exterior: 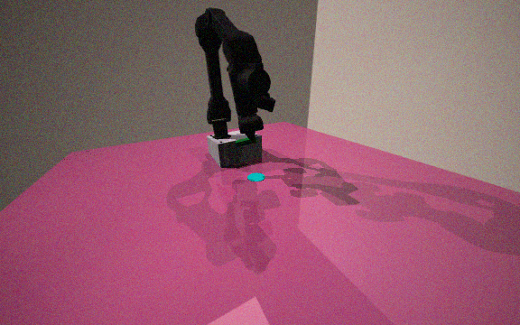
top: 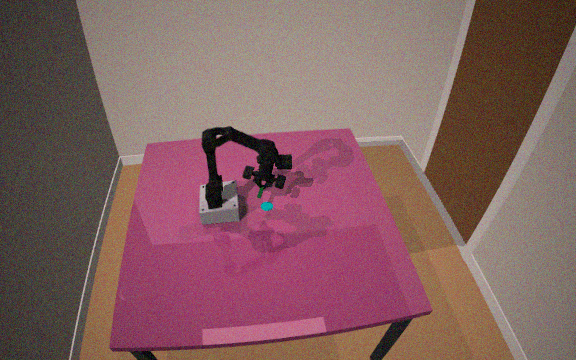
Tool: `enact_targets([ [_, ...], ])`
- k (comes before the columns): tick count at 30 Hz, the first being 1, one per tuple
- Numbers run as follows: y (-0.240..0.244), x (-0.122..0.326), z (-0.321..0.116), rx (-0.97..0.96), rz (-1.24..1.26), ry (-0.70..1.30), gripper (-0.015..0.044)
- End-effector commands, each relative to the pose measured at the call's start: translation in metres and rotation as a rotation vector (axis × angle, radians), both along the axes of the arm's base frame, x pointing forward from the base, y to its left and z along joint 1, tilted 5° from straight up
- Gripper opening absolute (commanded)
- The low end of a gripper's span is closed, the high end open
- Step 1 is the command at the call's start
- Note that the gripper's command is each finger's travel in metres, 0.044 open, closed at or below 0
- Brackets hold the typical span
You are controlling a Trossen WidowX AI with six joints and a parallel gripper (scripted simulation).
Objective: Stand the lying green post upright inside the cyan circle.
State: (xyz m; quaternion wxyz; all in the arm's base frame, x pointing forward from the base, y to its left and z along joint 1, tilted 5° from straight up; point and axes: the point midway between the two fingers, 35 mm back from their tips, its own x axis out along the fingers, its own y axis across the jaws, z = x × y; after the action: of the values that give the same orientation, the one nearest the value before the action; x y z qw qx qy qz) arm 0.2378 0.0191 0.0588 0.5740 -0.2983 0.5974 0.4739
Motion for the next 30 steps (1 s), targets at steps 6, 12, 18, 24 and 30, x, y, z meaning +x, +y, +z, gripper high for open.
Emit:
enact_targets([
  [6,-0.0003,-0.0044,-0.0041,0.053,0.001,0.023,0.0023],
  [12,-0.0006,-0.0065,-0.0058,0.085,0.002,0.030,0.0023],
  [18,-0.0006,-0.0084,-0.0074,0.117,0.003,0.036,0.0023],
  [24,-0.0006,-0.0103,-0.0088,0.150,0.003,0.041,0.0023],
  [30,-0.0006,-0.0120,-0.0100,0.183,0.003,0.044,0.0023],
])
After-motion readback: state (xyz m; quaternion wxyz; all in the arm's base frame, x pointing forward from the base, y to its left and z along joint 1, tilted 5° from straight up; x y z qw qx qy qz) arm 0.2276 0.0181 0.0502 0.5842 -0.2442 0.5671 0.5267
